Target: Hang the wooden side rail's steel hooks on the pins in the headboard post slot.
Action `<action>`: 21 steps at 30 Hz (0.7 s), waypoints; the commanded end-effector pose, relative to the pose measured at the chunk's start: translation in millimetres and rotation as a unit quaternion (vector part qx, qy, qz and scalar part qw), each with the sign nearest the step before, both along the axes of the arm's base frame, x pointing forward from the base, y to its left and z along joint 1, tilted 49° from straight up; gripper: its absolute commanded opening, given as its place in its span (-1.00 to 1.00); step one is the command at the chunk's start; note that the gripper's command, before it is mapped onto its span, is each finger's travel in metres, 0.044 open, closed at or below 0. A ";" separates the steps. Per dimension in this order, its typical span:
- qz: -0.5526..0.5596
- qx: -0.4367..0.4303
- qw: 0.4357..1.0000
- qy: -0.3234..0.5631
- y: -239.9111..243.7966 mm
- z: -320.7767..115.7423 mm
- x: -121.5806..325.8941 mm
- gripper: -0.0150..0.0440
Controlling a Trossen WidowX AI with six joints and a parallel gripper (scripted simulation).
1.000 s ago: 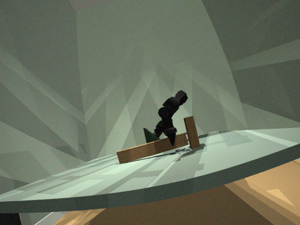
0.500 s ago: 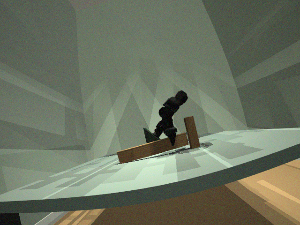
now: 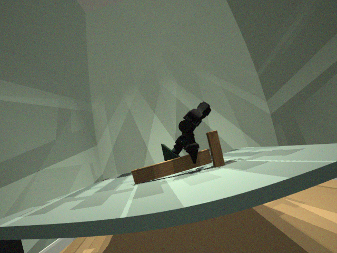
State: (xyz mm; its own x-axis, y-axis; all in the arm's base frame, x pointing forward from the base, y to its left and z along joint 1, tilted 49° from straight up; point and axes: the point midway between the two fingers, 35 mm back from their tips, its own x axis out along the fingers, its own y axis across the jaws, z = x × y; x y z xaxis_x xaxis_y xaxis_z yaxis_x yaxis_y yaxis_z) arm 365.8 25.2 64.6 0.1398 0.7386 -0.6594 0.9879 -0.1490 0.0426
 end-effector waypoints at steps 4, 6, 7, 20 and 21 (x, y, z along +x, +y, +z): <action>-0.007 0.000 1.000 -0.004 -4.0 4.7 2.1 -0.49; -0.007 0.000 1.000 -0.004 -3.9 4.9 2.1 -0.49; -0.007 0.000 1.000 -0.004 -3.8 5.0 2.2 -0.49; -0.007 0.000 1.000 -0.004 -2.9 6.0 2.2 -0.49; -0.007 0.000 1.000 -0.004 -2.8 6.0 2.2 -0.49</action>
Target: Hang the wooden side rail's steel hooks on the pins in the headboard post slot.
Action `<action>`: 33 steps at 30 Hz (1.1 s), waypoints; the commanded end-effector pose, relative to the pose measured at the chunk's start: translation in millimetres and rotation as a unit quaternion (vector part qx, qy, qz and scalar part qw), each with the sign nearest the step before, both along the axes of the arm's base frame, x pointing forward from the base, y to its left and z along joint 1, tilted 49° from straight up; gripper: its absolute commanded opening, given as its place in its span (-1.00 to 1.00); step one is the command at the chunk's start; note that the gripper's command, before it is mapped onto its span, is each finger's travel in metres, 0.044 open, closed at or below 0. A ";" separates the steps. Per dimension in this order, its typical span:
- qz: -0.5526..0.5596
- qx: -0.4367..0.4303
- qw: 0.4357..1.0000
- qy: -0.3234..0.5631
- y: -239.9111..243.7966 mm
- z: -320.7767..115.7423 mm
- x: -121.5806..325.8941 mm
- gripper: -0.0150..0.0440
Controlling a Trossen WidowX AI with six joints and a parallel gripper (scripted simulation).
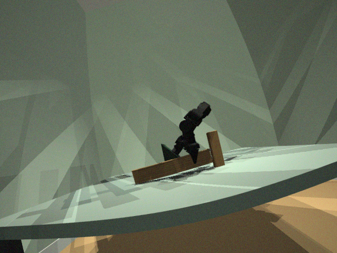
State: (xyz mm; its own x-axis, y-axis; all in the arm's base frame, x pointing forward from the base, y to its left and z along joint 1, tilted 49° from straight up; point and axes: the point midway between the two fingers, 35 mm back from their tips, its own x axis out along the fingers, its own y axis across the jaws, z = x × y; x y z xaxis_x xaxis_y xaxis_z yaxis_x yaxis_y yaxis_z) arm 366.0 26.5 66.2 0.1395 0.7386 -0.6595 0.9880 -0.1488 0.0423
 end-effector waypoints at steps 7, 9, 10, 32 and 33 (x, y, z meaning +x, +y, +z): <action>-0.007 0.000 1.000 -0.004 -3.7 5.0 2.1 -0.49; -0.007 0.000 1.000 -0.004 -3.6 5.1 2.2 -0.49; -0.007 0.000 1.000 -0.004 -3.5 5.2 2.2 -0.49; -0.007 0.000 1.000 -0.004 -2.0 6.9 2.5 -0.49; -0.007 0.000 1.000 -0.004 -1.9 7.0 2.5 -0.49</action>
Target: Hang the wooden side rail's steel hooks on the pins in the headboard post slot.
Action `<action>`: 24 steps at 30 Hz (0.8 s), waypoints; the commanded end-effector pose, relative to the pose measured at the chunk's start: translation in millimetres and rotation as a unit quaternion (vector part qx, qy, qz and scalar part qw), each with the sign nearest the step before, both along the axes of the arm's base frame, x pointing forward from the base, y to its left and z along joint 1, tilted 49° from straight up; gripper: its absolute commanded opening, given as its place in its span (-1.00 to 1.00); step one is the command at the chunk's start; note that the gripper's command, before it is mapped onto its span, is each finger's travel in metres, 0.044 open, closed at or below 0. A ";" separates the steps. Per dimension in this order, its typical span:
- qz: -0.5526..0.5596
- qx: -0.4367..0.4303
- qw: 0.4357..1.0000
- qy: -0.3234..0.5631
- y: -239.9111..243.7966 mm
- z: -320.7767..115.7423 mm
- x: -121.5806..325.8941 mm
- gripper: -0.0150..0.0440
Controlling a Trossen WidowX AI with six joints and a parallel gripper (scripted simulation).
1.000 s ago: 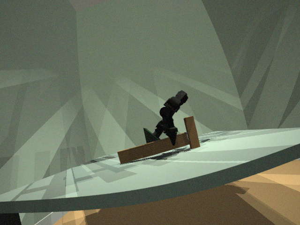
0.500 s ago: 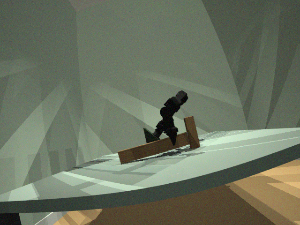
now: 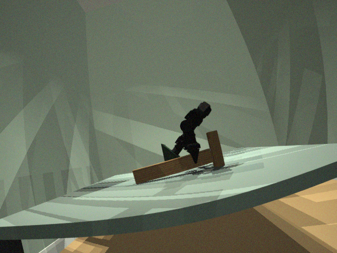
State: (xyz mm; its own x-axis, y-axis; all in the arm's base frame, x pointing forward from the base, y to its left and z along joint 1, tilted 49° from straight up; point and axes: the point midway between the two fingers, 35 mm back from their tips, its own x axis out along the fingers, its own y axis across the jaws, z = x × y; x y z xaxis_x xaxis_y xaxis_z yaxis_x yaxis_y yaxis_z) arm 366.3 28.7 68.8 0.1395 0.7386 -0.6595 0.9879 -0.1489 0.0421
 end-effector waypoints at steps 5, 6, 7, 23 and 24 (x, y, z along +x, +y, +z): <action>-0.007 0.000 1.000 -0.004 -3.8 4.8 2.2 -0.49; -0.007 0.000 1.000 -0.004 -3.7 4.9 2.2 -0.49; -0.007 0.000 1.000 -0.004 -3.6 5.0 2.1 -0.49; -0.007 0.000 1.000 -0.004 -2.4 5.4 2.5 -0.49; -0.007 0.000 1.000 -0.004 -2.3 5.3 2.5 -0.49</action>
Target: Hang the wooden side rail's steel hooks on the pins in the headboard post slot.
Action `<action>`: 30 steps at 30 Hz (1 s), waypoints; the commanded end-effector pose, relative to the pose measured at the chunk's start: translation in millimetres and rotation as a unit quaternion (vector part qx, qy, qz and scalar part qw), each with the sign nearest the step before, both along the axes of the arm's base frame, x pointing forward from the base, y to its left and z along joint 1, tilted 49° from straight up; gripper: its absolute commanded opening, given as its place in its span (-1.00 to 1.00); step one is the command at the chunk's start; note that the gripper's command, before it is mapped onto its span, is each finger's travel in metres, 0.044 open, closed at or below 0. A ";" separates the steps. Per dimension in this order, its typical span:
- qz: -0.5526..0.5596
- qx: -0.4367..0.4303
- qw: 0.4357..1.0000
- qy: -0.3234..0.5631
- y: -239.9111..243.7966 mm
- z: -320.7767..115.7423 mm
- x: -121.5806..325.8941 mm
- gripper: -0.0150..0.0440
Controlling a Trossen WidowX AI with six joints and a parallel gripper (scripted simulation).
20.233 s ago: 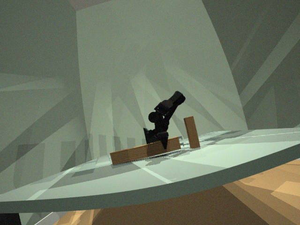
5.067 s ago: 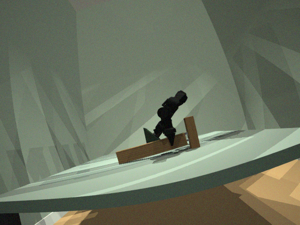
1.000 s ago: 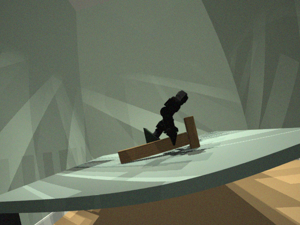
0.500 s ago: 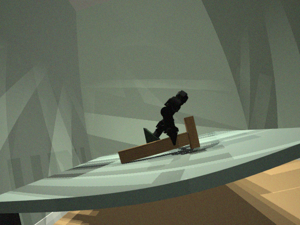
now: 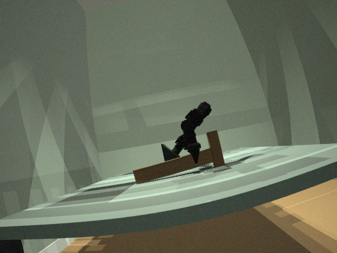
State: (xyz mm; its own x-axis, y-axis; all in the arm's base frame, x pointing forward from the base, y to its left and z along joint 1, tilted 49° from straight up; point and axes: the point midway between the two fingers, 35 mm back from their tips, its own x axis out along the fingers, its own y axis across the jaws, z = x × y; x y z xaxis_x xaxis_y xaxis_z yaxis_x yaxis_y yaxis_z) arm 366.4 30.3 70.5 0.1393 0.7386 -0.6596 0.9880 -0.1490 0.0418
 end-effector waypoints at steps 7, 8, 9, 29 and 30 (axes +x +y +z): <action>-0.007 0.000 1.000 -0.004 -3.0 2.9 2.5 -0.49; -0.007 0.000 1.000 -0.004 -2.9 2.8 2.6 -0.49; -0.007 0.000 1.000 -0.004 -2.8 2.7 2.6 -0.49; -0.007 0.000 1.000 -0.004 -0.3 0.5 3.1 -0.49; -0.007 0.000 1.000 -0.004 -0.2 0.4 3.1 -0.49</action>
State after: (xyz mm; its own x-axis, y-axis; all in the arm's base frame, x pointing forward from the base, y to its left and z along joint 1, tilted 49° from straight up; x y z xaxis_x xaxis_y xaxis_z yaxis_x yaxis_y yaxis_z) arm 368.1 32.3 68.9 0.1430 0.7355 -0.6623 0.9871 -0.1548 0.0412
